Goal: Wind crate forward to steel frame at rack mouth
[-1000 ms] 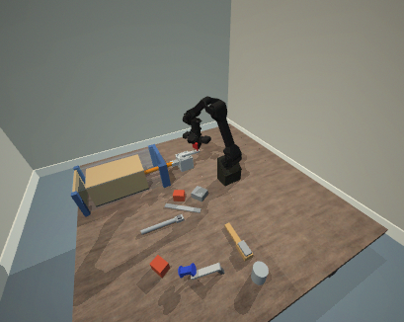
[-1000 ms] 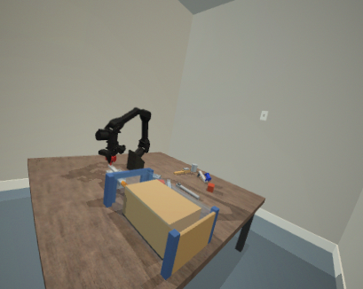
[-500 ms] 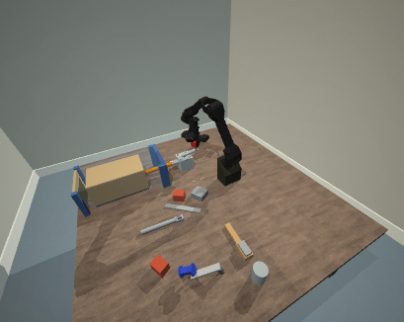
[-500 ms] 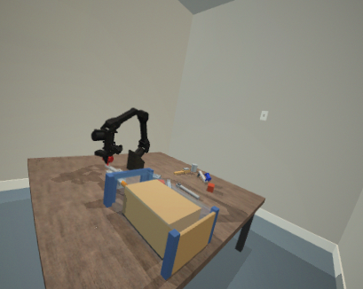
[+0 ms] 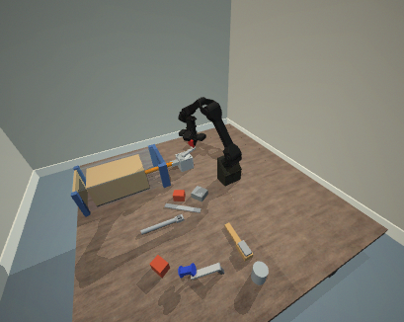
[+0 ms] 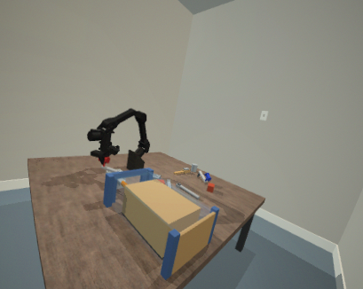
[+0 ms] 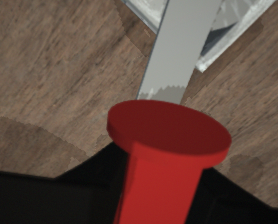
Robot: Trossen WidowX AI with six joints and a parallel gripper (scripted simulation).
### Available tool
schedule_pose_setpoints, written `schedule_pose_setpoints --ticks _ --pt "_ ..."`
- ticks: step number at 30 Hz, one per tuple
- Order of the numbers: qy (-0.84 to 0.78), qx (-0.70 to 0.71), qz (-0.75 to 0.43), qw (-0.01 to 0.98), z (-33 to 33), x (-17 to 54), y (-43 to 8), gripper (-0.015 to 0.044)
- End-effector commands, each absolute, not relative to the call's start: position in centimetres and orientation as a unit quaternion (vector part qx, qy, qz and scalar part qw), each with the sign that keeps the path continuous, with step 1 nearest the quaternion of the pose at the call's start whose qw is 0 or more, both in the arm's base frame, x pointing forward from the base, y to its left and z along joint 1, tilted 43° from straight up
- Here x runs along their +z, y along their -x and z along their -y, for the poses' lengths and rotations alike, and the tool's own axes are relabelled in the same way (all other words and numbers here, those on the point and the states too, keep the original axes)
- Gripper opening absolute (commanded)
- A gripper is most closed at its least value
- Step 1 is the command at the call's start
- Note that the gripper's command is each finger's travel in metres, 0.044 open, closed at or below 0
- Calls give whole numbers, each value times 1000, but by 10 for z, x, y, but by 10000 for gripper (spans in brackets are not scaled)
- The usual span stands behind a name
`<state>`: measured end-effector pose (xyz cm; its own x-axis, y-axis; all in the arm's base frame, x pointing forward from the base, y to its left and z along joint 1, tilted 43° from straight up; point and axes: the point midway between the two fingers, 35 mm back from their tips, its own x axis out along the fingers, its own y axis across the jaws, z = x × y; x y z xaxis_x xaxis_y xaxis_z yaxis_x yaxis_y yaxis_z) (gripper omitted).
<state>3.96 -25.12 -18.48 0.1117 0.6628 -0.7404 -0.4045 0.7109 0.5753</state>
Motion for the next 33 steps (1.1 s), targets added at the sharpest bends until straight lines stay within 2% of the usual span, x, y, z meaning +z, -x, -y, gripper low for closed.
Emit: schedule_pose_setpoints --ticks 1,33 --pt "-109 356 -560 740 259 -192 -45 0" --pt "-108 355 -559 741 283 -208 -65 0"
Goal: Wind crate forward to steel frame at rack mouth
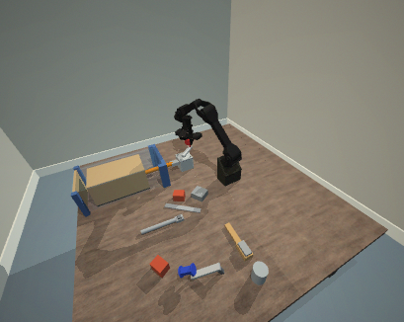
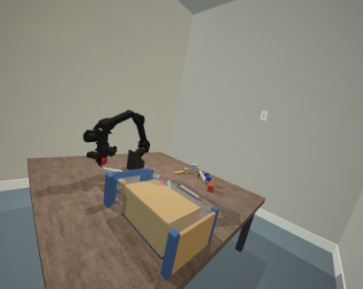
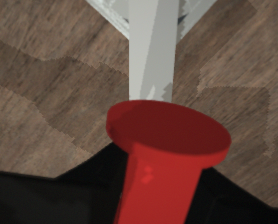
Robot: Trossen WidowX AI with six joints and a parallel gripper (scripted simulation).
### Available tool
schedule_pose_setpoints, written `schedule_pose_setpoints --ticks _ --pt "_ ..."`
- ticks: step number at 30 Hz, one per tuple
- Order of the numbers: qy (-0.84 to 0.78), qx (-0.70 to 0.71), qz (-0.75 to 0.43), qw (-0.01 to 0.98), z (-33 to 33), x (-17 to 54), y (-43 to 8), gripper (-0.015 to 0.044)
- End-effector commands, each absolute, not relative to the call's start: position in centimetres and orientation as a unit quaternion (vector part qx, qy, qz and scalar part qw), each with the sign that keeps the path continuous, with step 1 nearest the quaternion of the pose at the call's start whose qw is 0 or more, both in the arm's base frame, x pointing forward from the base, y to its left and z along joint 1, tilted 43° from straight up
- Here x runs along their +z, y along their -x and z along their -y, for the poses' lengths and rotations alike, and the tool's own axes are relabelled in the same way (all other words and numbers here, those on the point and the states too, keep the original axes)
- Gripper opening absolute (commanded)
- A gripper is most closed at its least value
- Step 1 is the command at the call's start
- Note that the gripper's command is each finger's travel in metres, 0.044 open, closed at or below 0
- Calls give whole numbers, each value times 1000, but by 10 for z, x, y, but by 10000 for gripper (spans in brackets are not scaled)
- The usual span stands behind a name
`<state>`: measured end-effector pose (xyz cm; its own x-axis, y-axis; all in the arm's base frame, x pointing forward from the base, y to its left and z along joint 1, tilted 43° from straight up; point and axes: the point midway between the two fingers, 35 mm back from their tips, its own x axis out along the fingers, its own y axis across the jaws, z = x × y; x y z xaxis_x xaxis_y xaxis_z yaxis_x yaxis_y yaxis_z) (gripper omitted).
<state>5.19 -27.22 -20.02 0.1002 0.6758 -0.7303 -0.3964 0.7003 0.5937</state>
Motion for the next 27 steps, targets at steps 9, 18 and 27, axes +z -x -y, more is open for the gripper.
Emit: schedule_pose_setpoints --ticks 9,18,27 --pt "-108 355 -559 741 288 -212 -73 0" --pt "-107 355 -559 742 294 -215 -80 0" --pt "-107 355 -559 742 298 -217 -89 0"
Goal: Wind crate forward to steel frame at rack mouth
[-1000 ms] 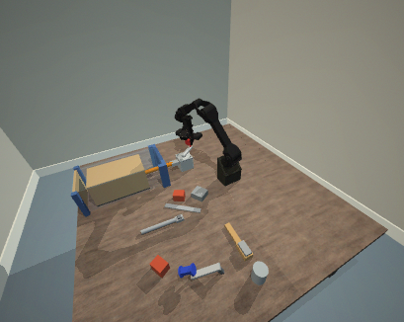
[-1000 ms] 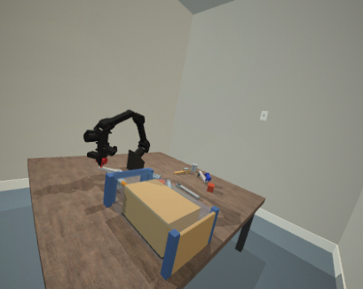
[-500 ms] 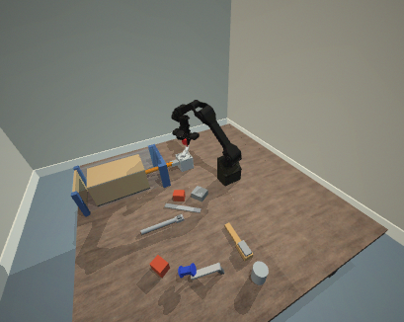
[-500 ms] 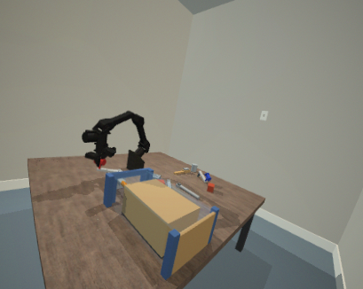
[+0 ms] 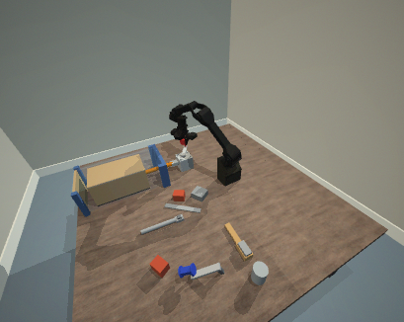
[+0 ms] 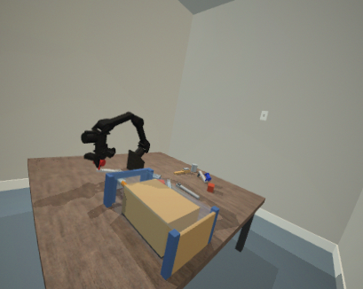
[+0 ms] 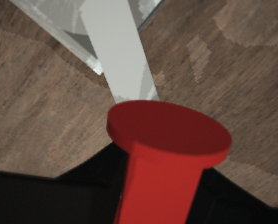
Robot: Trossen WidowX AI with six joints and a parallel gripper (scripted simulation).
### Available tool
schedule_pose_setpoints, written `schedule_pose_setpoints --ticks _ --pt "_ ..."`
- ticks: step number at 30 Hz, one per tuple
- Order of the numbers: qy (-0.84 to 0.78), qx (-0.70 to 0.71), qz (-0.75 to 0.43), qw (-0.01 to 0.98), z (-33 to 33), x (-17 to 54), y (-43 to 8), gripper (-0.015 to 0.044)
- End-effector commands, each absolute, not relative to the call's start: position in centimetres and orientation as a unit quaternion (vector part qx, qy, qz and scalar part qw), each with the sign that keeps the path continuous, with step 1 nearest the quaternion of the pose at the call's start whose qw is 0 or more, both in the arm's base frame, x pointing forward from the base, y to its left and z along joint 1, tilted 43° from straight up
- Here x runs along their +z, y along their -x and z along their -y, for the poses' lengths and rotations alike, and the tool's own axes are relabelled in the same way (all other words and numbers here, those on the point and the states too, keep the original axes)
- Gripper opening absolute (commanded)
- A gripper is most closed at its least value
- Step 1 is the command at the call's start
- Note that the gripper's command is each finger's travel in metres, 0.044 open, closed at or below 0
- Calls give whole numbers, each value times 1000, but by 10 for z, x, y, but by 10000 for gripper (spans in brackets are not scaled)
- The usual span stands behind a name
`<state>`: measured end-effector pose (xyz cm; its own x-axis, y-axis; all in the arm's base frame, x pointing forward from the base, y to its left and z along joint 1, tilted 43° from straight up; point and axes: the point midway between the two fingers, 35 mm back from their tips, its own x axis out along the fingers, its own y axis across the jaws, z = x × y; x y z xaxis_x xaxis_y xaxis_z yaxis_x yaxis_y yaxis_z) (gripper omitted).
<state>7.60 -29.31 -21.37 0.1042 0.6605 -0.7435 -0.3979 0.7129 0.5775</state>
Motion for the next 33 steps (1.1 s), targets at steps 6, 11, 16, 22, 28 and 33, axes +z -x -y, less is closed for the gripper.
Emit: schedule_pose_setpoints --ticks 6,11,16,22,28,33 --pt "-107 355 -559 742 301 -219 -95 0" --pt "-107 355 -558 742 303 -219 -100 0" --pt "-107 355 -558 742 305 -220 -106 0" --pt "-107 355 -558 742 307 -221 -112 0" --pt "-121 359 -568 731 303 -219 -95 0" --pt "-205 292 -602 714 303 -219 -95 0"
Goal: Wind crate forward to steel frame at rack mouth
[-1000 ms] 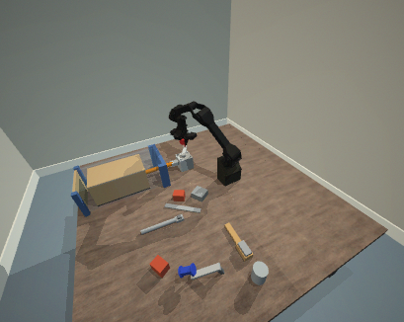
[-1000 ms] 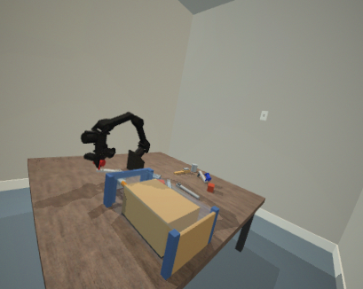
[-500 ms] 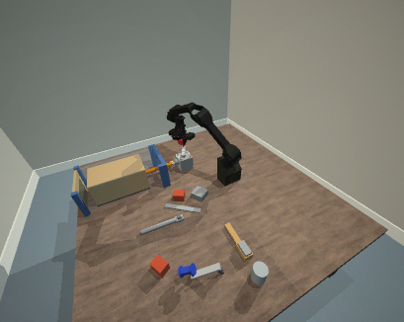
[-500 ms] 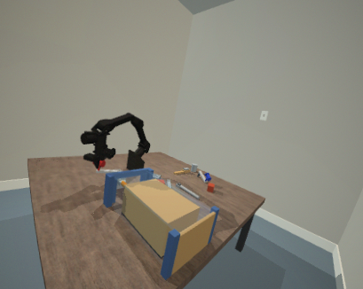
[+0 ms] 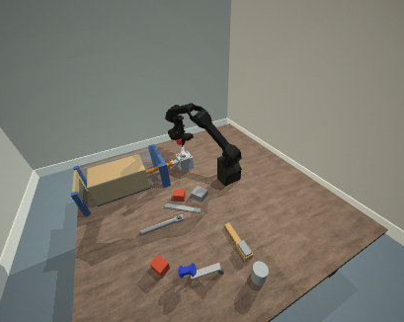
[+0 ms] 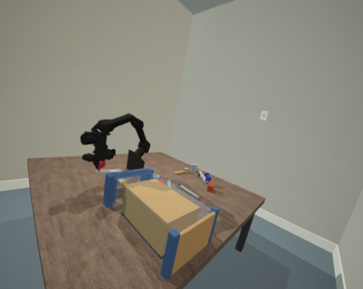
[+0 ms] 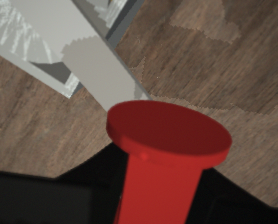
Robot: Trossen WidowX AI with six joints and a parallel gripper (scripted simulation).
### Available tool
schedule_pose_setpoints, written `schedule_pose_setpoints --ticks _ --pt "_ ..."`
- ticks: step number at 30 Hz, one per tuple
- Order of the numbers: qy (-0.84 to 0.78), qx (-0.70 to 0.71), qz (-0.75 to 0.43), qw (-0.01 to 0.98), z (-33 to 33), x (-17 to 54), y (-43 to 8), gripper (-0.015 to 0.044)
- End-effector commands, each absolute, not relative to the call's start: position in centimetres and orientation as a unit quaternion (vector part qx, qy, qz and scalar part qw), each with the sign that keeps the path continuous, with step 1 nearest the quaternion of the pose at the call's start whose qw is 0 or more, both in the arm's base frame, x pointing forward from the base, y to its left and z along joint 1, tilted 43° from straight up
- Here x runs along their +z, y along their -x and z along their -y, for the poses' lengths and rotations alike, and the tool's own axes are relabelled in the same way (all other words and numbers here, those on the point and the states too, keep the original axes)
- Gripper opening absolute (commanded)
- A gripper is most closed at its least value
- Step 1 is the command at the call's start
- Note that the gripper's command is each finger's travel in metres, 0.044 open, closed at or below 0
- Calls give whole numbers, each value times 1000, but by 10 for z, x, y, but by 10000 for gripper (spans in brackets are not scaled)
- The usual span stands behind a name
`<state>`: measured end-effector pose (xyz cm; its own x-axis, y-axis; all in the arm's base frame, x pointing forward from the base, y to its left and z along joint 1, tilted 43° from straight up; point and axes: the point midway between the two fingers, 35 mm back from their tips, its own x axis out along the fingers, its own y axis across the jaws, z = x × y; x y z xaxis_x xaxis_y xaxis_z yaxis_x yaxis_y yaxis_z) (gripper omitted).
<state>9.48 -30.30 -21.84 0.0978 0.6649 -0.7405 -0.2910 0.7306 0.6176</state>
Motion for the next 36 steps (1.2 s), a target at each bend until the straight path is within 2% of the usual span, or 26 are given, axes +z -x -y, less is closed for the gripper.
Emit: schedule_pose_setpoints --ticks 1,11,21,36 --pt "-236 265 -613 705 304 -219 -95 0" --pt "-543 -44 -656 522 304 -219 -95 0" --pt "-560 -64 -654 505 304 -219 -95 0" --pt "-547 -43 -663 510 300 -217 -90 394"
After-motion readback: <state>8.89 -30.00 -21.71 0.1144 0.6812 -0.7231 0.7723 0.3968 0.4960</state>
